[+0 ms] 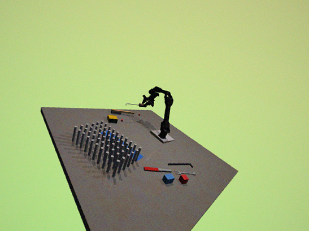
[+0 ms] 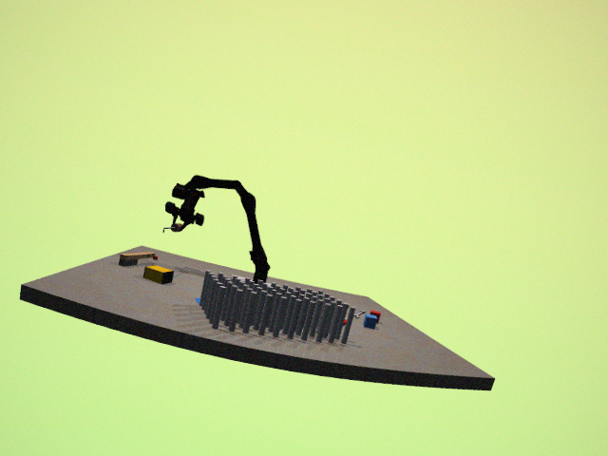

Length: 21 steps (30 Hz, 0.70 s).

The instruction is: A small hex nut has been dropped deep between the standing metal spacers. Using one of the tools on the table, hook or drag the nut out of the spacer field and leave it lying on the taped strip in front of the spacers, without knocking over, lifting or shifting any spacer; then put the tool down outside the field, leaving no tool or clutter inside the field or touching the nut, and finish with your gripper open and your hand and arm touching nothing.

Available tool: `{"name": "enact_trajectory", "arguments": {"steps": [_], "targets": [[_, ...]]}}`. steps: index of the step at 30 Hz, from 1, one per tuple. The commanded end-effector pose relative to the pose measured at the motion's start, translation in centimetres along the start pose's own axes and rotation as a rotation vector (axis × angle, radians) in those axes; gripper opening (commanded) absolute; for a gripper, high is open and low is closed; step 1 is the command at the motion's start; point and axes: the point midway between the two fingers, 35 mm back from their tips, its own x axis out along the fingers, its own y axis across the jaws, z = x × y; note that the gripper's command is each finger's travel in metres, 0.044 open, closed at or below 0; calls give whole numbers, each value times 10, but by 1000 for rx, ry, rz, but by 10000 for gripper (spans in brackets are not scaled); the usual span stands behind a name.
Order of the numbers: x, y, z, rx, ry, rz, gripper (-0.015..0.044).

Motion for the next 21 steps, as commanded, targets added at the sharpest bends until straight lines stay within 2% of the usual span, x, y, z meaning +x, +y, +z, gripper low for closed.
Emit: {"name": "enact_trajectory", "arguments": {"steps": [1,4,21], "targets": [[-12,0,-9,2,-1,5,0],[-10,-2,-13,-1,-2,2,0],[25,-46,-107,-62,-30,-64,0]]}}
